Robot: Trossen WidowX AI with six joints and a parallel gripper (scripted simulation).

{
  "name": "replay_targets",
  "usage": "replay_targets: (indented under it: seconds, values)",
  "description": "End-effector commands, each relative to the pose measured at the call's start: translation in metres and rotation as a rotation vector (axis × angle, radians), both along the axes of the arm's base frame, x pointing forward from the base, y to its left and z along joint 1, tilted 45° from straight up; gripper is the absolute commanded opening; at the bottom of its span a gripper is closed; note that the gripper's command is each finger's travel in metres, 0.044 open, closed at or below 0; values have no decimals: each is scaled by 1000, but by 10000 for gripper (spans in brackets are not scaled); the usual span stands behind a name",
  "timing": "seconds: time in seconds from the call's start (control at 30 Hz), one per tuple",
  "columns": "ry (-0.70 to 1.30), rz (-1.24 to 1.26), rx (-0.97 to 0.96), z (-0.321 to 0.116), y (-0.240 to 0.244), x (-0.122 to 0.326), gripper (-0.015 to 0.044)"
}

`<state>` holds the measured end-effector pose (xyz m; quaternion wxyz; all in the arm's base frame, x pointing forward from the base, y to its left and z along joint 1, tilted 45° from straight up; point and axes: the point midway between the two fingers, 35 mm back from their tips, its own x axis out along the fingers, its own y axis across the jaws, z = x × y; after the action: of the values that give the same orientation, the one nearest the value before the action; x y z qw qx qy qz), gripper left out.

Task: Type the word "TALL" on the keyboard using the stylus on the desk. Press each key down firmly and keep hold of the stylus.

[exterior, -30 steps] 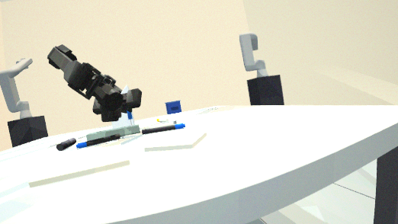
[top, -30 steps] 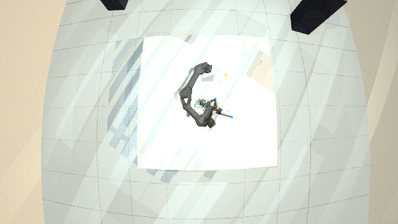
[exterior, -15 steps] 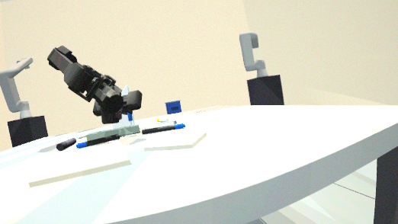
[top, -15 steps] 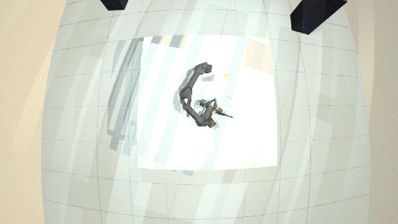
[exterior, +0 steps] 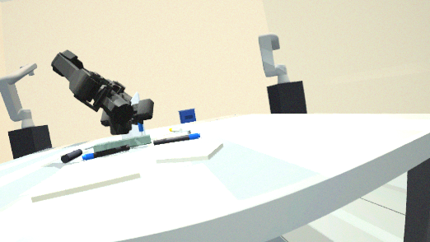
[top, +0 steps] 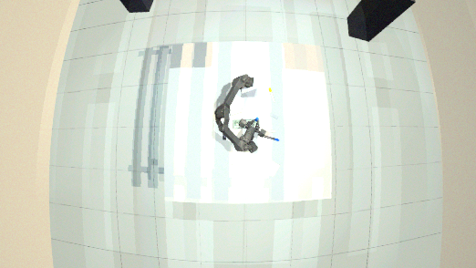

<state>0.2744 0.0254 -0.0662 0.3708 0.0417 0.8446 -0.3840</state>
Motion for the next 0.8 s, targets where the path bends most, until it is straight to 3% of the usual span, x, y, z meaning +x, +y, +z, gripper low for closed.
replay_targets:
  seconds: [0.0, 0.53, 0.77]
  values:
    - [-2, 4, 1, 0, 0, 1, 81]
    - [-9, 10, 4, 24, 26, -5, 84]
    - [-149, -131, 26, 31, 29, 3, 38]
